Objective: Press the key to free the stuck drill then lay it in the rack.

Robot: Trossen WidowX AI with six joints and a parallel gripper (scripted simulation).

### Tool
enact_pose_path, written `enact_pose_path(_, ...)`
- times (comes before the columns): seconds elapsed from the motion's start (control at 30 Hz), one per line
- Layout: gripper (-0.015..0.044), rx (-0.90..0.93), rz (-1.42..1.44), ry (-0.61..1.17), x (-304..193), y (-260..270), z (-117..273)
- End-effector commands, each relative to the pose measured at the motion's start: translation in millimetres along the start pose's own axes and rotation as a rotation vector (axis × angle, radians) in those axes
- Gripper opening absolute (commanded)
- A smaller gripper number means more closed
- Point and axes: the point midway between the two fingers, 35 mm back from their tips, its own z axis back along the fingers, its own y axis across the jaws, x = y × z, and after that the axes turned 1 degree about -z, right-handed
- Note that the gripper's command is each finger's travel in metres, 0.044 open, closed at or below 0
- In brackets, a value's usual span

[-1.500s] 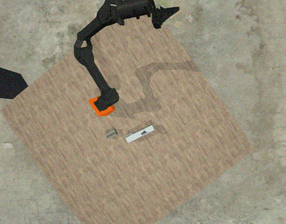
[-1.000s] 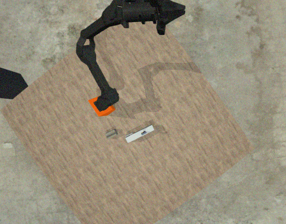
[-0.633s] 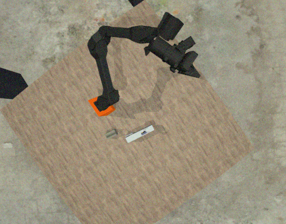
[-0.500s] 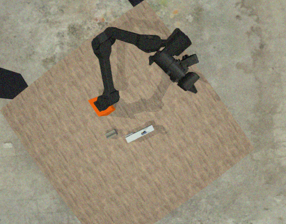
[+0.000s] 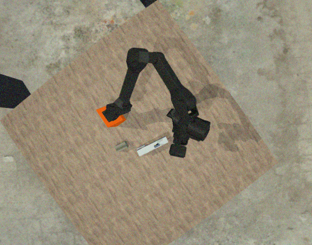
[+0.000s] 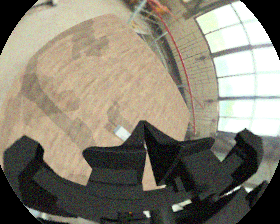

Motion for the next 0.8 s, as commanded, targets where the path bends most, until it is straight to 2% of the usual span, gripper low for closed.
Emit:
enact_pose_path(0.0,0.0000,0.106,-0.224,0.173,-38.5,-13.4,-32.5)
enact_pose_path(0.3,0.0000,0.341,-0.836,0.532,-121.1,-27.2,-76.3)
enact_pose_path(0.77,0.0000,0.346,-0.848,0.538,-125.9,-20.4,-87.4)
